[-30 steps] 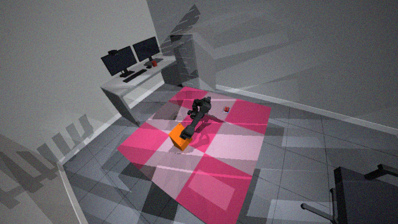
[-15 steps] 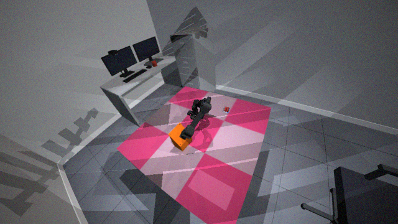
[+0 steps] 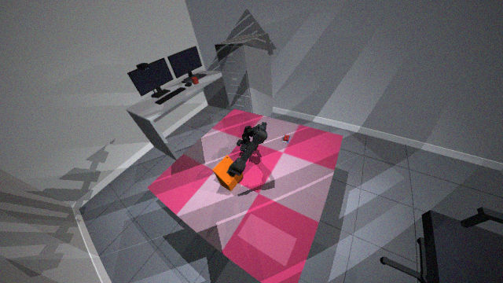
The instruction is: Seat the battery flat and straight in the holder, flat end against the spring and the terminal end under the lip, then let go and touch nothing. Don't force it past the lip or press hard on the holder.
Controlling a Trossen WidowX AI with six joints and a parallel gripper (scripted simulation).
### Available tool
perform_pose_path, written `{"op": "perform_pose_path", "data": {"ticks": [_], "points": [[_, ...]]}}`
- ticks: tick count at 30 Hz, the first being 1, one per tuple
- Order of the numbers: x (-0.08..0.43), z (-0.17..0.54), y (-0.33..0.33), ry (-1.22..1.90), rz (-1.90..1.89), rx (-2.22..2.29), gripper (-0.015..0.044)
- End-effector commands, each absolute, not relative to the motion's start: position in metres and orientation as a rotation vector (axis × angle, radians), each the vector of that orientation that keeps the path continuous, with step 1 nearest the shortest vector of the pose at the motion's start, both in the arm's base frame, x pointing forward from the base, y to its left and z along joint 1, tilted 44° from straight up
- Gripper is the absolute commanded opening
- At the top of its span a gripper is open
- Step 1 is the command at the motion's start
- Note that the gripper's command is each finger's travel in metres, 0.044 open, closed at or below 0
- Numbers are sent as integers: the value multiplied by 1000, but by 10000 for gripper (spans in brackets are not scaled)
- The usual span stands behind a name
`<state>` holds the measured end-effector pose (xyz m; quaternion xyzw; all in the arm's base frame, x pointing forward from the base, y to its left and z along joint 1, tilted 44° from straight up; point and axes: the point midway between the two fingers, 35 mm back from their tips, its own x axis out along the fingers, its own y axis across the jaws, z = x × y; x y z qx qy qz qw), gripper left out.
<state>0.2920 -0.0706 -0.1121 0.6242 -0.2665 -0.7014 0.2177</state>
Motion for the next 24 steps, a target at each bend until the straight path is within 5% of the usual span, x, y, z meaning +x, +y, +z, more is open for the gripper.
{"op": "perform_pose_path", "data": {"ticks": [1,24], "points": [[288,-111,-71,-735,-1937,1725,70],[280,-110,-71,-719,-1915,1751,70]]}}
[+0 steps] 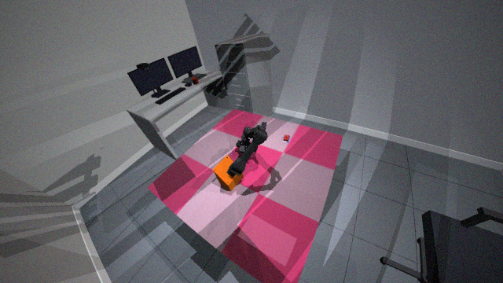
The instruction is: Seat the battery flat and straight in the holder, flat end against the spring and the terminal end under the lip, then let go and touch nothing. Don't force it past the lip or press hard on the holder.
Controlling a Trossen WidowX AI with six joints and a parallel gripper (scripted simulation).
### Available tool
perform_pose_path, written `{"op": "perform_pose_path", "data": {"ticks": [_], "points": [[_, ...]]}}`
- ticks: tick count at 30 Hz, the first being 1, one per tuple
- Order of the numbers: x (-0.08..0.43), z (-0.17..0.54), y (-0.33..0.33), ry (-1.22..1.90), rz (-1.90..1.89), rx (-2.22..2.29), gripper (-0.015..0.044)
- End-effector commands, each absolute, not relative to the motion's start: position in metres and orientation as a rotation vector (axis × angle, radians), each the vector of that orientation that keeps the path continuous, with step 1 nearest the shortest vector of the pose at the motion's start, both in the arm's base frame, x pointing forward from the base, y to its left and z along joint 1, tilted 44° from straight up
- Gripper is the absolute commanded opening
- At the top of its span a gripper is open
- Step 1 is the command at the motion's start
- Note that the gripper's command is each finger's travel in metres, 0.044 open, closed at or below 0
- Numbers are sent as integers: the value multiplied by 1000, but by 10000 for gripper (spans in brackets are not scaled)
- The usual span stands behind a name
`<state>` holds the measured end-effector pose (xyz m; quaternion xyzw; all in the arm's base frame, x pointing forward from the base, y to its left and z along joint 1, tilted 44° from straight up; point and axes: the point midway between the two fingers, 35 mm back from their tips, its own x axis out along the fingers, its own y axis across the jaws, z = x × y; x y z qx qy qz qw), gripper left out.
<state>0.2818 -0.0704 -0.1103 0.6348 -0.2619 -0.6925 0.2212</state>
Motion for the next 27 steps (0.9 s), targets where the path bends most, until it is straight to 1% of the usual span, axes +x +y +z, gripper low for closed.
{"op": "perform_pose_path", "data": {"ticks": [1,9,13,27], "points": [[280,-110,-70,-719,-1915,1752,70],[280,-110,-70,-719,-1915,1752,70],[280,-110,-70,-719,-1915,1752,172],[284,-99,-60,-723,-1913,1756,172]]}}
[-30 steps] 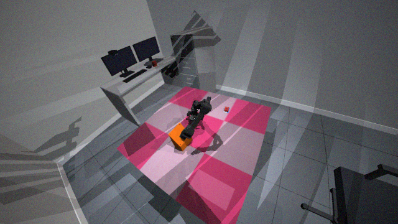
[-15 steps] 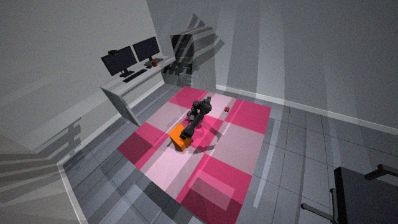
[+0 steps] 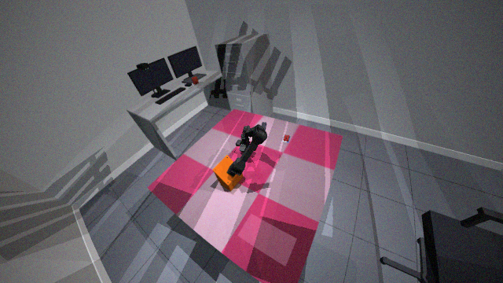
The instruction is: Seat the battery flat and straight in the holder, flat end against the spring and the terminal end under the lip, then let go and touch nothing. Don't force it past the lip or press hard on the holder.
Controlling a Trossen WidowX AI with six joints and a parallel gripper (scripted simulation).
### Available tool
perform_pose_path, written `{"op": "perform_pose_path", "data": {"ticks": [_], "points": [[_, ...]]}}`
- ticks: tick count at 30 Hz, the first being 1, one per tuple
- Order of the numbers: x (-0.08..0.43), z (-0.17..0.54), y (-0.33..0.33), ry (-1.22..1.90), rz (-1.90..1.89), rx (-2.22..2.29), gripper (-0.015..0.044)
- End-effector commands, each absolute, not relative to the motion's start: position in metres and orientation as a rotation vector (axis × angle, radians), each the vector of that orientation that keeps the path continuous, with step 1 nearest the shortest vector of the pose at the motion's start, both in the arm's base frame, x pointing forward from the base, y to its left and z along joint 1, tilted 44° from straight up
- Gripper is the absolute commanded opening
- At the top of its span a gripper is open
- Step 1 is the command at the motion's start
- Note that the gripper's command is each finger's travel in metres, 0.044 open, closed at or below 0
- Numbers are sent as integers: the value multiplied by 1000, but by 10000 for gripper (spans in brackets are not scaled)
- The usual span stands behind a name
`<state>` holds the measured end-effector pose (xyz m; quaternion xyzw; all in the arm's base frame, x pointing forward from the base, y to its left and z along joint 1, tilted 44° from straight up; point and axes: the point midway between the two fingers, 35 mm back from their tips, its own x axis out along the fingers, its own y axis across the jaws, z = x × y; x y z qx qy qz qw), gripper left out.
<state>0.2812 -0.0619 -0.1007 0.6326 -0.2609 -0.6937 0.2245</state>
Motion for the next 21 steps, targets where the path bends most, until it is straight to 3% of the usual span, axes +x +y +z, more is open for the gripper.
{"op": "perform_pose_path", "data": {"ticks": [1,10,21], "points": [[282,-100,-61,-720,-1914,1746,198],[294,-46,-11,-720,-1916,1758,435],[294,-45,-9,-720,-1916,1758,440]]}}
